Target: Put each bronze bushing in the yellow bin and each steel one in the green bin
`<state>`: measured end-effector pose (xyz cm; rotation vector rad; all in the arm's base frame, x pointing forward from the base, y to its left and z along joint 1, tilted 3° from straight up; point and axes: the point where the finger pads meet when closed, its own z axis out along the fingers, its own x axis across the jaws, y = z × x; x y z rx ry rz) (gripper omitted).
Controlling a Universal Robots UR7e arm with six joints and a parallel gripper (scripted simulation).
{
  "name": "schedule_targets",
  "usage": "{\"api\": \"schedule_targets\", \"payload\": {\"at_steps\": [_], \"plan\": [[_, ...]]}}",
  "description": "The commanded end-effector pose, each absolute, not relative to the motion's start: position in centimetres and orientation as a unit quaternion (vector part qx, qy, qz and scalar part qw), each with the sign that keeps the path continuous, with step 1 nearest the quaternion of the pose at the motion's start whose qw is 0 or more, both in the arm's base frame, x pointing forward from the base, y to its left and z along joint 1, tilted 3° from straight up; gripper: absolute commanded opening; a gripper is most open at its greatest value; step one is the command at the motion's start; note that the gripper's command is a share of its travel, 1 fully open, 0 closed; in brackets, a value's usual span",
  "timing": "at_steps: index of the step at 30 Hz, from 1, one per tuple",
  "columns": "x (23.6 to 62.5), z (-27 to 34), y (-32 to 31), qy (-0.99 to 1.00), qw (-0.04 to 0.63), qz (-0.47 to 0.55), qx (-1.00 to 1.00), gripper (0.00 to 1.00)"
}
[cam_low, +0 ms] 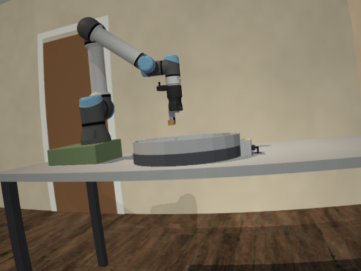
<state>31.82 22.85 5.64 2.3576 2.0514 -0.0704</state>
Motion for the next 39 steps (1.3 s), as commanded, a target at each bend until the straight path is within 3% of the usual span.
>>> {"api": "schedule_targets", "payload": {"at_steps": [1, 19, 39], "plan": [[31.5, 5.5, 25.4, 0.656, 0.009, -0.023, 0.755, 0.00], [31.5, 5.6, 25.3, 0.656, 0.009, -0.023, 0.755, 0.00], [31.4, -1.0, 25.0, 0.656, 0.009, -0.023, 0.755, 0.00]]}}
